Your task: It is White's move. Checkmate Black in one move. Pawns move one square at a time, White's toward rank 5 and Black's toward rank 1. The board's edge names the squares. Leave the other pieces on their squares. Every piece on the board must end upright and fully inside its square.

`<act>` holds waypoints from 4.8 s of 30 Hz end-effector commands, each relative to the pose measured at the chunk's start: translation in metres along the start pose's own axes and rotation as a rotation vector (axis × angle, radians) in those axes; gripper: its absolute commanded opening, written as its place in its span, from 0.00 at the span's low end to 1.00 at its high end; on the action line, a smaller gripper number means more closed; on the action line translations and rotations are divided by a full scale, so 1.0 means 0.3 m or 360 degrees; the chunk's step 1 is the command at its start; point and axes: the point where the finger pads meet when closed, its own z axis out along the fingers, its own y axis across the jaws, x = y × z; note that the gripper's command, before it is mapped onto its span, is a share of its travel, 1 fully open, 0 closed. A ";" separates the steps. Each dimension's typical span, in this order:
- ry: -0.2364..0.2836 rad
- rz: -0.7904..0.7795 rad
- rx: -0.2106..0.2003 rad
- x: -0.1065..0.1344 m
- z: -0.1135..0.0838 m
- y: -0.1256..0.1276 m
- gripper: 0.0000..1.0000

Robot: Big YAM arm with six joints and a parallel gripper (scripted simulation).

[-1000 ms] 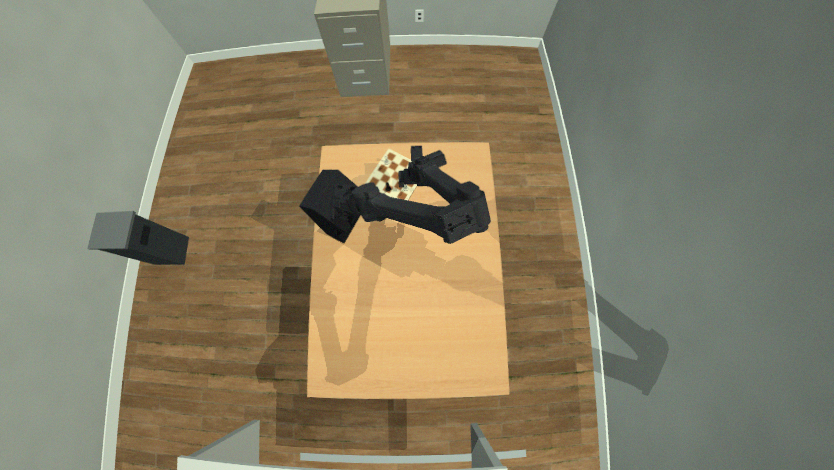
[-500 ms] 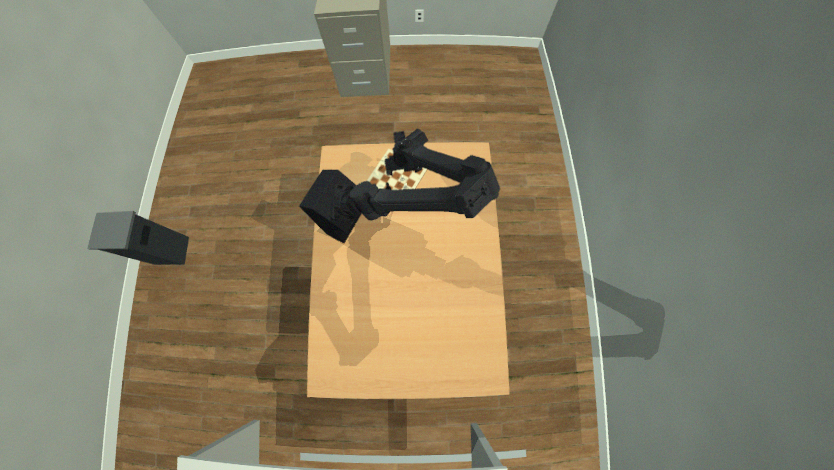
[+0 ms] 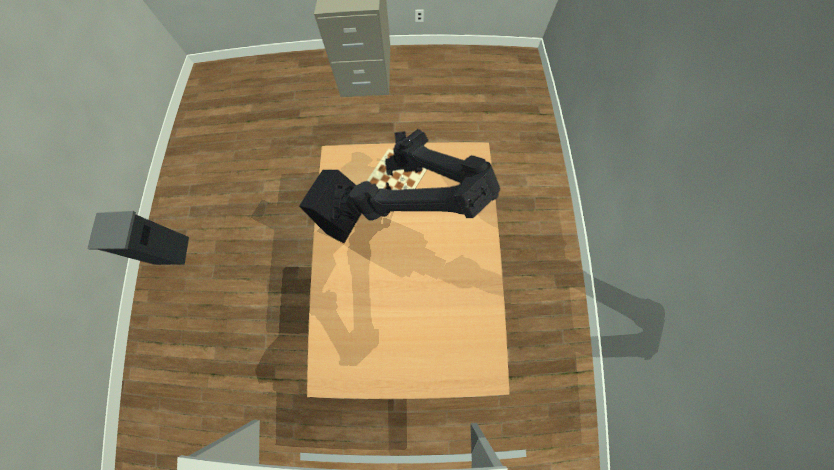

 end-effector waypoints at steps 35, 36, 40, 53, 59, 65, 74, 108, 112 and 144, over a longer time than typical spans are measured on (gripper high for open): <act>-0.0003 0.0010 0.0010 0.001 0.145 -0.019 0.40; -0.0003 0.0010 0.0010 0.001 0.145 -0.019 0.40; -0.0003 0.0010 0.0010 0.001 0.145 -0.019 0.40; 0.0002 0.0009 0.0003 -0.001 0.162 -0.008 0.40; 0.0007 0.0009 -0.0004 0.000 0.176 -0.005 0.40; 0.0006 0.0010 -0.0003 -0.001 0.196 -0.007 0.40; 0.0006 0.0010 -0.0003 0.000 0.229 -0.006 0.40; 0.0005 -0.0001 -0.0002 -0.002 0.338 -0.001 0.40; -0.0003 -0.0012 0.0001 -0.011 0.333 0.000 0.40; -0.0003 -0.0010 0.0001 -0.011 0.333 0.000 0.40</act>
